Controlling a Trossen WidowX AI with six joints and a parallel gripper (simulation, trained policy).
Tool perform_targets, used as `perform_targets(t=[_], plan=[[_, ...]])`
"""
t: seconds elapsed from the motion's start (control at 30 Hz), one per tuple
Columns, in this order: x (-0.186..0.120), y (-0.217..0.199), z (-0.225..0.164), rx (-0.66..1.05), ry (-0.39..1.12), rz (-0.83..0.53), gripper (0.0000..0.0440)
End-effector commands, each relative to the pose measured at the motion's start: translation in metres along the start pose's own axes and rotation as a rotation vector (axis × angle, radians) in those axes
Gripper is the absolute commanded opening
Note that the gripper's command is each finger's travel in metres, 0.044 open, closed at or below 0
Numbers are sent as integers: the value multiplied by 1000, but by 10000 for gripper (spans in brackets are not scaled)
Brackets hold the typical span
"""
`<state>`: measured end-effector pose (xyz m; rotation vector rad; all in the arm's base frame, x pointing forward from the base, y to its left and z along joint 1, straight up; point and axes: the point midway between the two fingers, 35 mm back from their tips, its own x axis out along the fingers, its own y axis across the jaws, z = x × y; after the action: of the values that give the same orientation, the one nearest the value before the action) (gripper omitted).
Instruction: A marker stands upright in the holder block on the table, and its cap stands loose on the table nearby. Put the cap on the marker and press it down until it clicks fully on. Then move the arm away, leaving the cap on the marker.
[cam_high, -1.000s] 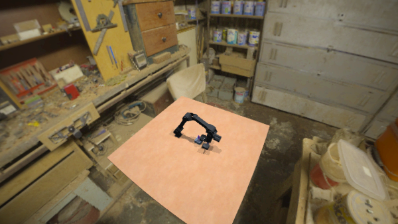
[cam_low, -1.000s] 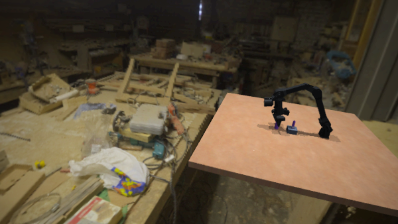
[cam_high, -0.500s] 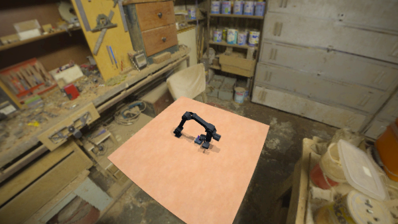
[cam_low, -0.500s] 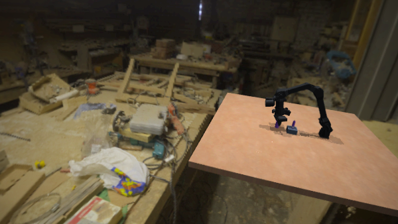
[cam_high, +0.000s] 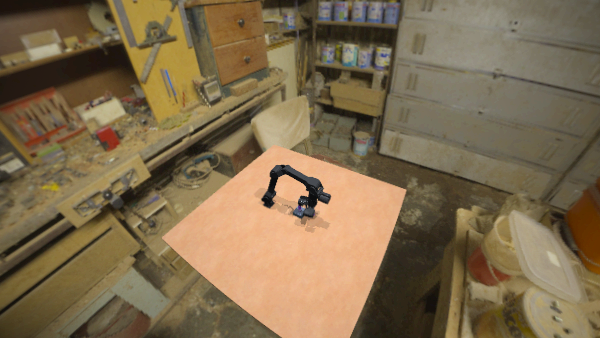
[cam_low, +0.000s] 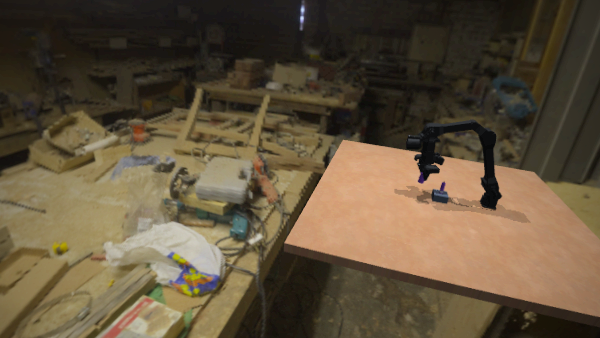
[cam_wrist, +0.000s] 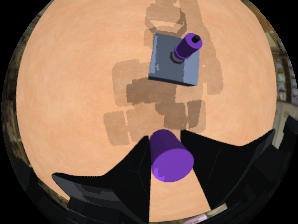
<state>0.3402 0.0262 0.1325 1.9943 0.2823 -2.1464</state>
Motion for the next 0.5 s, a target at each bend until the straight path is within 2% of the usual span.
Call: perform_targets(t=[0.0, 0.47], plan=[[-12, -4, 6, -8, 8, -8, 54], [-36, -16, 51, -21, -37, -30, 30]])
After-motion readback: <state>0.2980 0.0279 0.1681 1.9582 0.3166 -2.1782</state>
